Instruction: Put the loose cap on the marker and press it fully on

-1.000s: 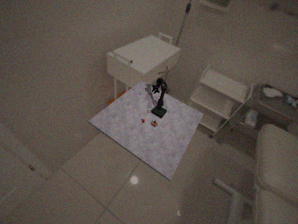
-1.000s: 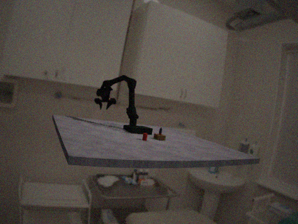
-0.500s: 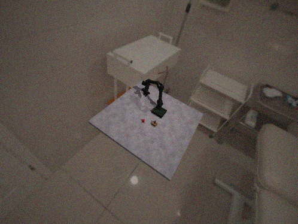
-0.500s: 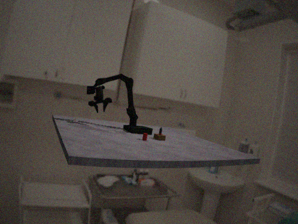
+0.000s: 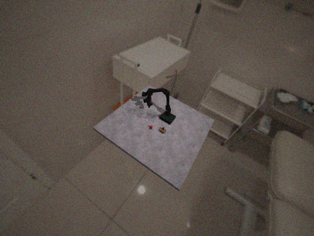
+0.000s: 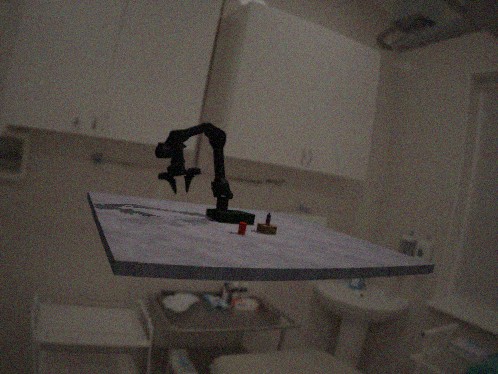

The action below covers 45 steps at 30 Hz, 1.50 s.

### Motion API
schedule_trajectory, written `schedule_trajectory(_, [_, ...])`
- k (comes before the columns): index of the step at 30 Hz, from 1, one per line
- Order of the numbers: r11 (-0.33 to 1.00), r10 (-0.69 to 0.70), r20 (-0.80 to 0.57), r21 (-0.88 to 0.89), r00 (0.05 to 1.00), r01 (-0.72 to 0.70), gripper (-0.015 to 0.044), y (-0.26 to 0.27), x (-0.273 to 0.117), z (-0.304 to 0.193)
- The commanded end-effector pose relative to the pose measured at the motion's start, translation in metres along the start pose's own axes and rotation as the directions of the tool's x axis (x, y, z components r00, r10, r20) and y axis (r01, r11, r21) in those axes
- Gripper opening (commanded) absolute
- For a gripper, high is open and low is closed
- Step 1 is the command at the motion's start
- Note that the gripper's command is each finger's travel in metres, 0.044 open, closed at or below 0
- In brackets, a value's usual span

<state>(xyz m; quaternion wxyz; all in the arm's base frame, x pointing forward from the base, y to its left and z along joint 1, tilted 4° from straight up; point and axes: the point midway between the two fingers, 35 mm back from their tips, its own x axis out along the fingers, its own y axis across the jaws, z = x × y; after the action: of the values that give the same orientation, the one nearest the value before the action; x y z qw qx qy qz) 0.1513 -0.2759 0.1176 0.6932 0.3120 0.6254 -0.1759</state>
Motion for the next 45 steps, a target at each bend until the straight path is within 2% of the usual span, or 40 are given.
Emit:
schedule_trajectory(1, [0.999,-0.036,-0.033,0.012,0.999,0.036,0.0253,0.044,0.014,0.024])
schedule_trajectory(12, [0.986,-0.148,-0.063,0.072,0.987,0.153,0.0253,0.164,0.052,0.046])
schedule_trajectory(22, [0.939,-0.264,-0.024,0.222,0.964,0.263,0.0253,0.296,0.087,0.023])
schedule_trajectory(31, [0.938,-0.266,-0.022,0.225,0.964,0.264,0.0253,0.299,0.090,0.023])
schedule_trajectory(35, [0.938,-0.266,-0.022,0.225,0.964,0.264,0.0253,0.291,0.120,0.022])
schedule_trajectory(45, [0.938,-0.266,-0.022,0.225,0.964,0.264,0.0253,0.287,0.136,0.022])
